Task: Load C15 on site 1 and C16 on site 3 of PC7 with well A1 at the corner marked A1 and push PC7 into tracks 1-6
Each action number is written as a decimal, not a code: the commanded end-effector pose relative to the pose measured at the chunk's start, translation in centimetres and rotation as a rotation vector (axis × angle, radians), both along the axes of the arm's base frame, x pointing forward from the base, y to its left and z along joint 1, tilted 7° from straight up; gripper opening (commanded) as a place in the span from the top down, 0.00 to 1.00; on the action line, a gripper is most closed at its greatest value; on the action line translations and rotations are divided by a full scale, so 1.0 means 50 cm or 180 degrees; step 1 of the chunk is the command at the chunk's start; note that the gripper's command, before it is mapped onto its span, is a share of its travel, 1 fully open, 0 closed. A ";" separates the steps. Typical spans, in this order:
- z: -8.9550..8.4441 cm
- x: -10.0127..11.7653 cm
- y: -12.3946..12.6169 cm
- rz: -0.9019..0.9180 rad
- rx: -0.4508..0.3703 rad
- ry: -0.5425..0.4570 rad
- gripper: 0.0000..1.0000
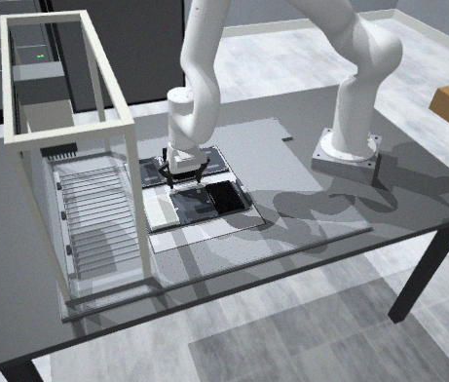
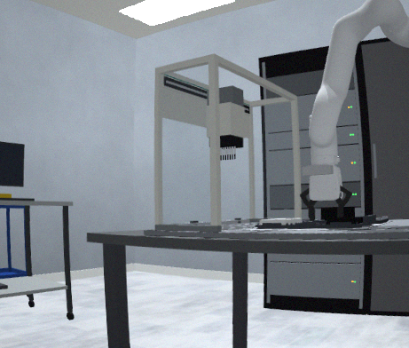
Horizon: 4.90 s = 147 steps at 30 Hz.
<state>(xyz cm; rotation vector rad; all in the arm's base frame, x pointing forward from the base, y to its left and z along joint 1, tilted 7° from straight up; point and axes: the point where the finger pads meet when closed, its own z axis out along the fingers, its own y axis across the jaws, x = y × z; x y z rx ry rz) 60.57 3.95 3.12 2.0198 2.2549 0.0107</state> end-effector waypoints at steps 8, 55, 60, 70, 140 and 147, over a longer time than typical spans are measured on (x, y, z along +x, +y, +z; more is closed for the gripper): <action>-0.013 0.003 -0.001 0.0000 0.0000 -0.0005 0.00; -0.021 0.000 0.027 0.0000 0.0001 -0.0005 0.00; -0.021 0.000 0.032 0.0000 0.0001 -0.0005 0.00; -0.022 -0.001 0.039 0.0000 0.0001 -0.0005 0.00; -0.027 -0.008 0.101 0.0000 0.0001 -0.0005 0.00; -0.027 -0.008 0.106 0.0000 0.0001 -0.0005 0.00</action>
